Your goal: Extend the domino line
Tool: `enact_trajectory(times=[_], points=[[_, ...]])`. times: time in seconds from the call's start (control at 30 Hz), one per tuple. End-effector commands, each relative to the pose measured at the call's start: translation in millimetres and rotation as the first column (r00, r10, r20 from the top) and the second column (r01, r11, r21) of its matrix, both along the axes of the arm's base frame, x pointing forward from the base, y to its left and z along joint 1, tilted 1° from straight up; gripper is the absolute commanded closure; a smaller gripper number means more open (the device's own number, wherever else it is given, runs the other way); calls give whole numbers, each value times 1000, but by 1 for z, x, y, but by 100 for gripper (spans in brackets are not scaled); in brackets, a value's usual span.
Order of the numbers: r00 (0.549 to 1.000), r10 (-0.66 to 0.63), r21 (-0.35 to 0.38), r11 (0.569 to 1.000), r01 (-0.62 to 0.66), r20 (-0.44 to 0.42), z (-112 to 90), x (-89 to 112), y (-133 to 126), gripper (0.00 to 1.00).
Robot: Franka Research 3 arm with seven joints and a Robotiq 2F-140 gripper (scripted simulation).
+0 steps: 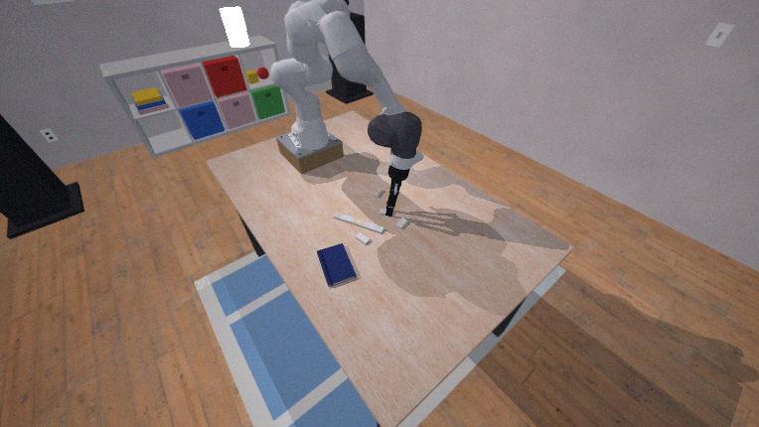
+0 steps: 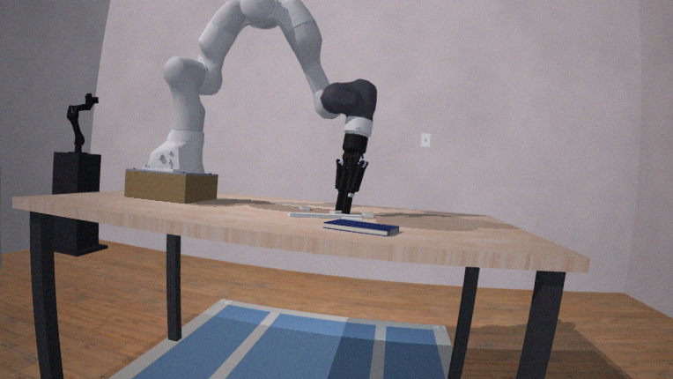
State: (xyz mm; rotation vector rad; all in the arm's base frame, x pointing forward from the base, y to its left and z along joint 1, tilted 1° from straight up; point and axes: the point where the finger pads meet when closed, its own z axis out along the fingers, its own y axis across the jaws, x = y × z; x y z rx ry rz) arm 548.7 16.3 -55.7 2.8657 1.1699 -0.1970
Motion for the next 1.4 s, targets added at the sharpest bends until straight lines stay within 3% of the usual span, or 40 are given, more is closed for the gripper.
enact_trajectory(times=[0.0, 1.17, 1.37], points=[[1000, -2, -2, 1000, 2, 3, -1, 1, 0, 78], [1000, -2, -2, 1000, 2, 3, 0, 1, 0, 78], [1000, -2, -2, 1000, 2, 3, 11, 1, -1, 78]])
